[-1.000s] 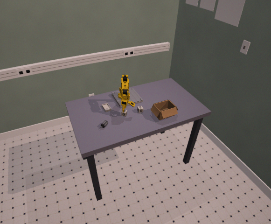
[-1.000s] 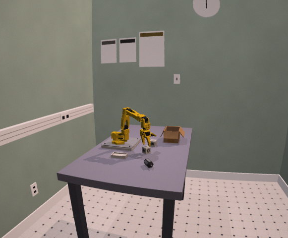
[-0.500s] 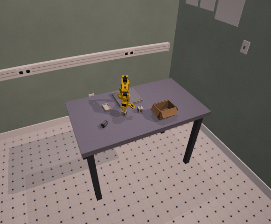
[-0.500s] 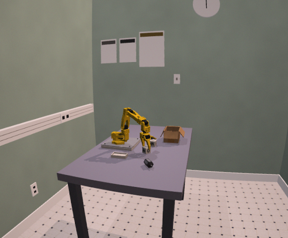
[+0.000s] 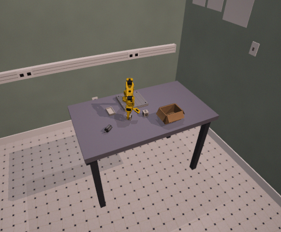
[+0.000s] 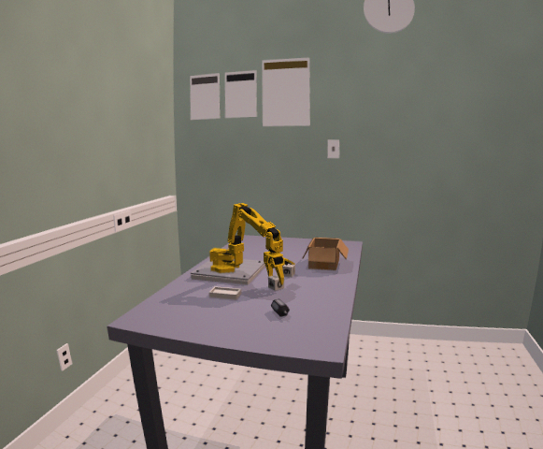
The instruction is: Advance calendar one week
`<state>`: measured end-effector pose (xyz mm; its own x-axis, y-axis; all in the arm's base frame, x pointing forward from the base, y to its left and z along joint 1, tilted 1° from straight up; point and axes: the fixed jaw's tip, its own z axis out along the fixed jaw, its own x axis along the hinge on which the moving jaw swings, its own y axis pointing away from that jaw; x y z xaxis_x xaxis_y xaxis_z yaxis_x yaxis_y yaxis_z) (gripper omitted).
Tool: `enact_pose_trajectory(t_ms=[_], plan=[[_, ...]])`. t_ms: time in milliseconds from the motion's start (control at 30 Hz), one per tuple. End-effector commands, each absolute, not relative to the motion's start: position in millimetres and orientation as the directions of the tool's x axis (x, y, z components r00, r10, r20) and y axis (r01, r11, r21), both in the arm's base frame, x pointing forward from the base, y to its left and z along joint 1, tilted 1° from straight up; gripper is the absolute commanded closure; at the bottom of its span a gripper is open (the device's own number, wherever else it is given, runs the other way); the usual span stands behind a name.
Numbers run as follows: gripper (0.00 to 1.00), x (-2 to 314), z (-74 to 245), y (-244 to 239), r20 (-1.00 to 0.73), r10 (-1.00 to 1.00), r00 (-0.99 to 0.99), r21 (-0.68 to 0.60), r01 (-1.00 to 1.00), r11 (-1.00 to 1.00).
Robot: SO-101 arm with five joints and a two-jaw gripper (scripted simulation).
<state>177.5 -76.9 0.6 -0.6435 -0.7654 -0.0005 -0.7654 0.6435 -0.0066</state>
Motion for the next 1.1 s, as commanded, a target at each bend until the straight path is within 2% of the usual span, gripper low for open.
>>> enact_pose_trajectory(t_ms=[0,1067], plan=[[0.65,173.4,-4.6,-73.2,0.007,-0.763,-0.646,0.022,-0.763,0.646],[0.72,177.1,-4.7,-76.2,0.007,-0.763,-0.646,0.022,-0.763,0.646]])
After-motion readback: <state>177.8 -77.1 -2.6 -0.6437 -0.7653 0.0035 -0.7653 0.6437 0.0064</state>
